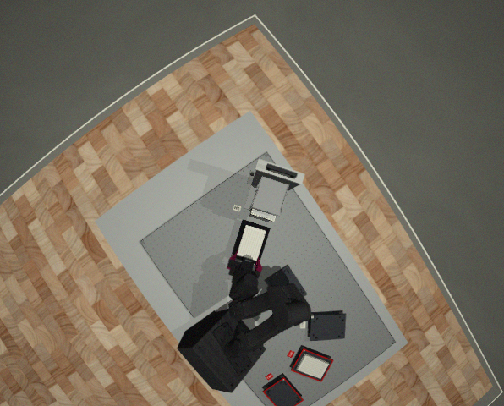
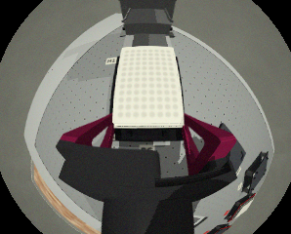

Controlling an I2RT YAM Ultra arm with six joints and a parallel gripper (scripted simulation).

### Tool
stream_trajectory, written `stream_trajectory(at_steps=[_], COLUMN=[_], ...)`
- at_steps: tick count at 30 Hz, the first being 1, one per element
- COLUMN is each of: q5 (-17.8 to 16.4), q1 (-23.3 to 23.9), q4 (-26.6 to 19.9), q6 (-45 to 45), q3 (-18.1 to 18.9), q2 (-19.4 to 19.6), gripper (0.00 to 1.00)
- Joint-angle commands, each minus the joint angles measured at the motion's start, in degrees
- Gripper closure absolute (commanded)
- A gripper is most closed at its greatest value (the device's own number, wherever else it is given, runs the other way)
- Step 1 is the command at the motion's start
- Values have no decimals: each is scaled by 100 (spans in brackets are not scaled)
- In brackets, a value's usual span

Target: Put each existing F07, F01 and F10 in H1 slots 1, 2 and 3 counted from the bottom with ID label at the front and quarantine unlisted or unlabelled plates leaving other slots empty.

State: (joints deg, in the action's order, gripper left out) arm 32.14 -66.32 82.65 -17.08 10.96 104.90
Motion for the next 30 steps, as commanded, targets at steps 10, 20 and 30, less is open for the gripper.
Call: stream_trajectory(at_steps=[10, 20, 30], q5=[-125, -184, -259], q1=[52, 112, 188], q4=[261, 399, 572], q6=[-21, -33, -49], q3=[36, 68, 110], q2=[172, 335, 543], gripper=[14, 14, 14])
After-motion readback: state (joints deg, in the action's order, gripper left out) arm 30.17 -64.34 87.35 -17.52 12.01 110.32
